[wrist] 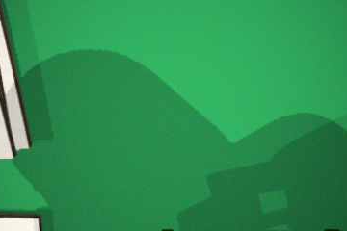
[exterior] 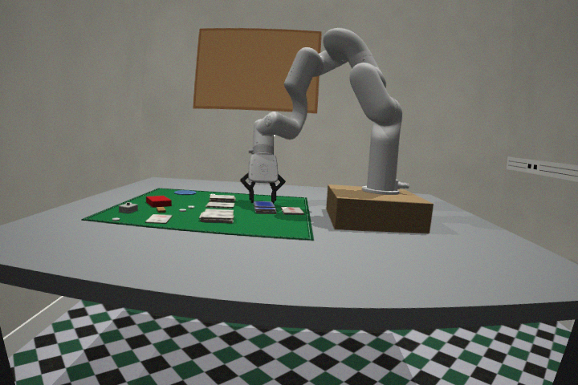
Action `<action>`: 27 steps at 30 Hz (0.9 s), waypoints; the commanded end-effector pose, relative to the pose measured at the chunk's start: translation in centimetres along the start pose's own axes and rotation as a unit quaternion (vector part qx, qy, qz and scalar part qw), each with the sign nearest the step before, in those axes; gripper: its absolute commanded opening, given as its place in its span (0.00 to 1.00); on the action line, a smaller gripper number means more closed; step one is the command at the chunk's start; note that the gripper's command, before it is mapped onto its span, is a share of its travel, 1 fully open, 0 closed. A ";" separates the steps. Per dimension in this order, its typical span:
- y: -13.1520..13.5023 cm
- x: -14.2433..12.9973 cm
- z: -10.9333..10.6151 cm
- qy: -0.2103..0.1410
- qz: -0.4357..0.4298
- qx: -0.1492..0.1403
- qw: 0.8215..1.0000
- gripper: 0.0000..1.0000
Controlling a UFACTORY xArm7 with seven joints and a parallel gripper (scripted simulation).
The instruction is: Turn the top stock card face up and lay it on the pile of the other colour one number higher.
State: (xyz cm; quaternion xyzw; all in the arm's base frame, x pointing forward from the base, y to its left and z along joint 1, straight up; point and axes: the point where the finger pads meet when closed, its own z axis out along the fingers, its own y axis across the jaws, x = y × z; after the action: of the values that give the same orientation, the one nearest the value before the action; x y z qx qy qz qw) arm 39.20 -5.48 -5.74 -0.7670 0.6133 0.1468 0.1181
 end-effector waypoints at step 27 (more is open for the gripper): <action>-0.1 -0.1 -0.4 0.001 -0.001 0.001 1.000 0.74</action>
State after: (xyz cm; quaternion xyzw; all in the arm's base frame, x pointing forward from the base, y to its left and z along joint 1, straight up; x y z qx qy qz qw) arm 39.19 -5.47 -5.64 -0.7670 0.6133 0.1470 0.1181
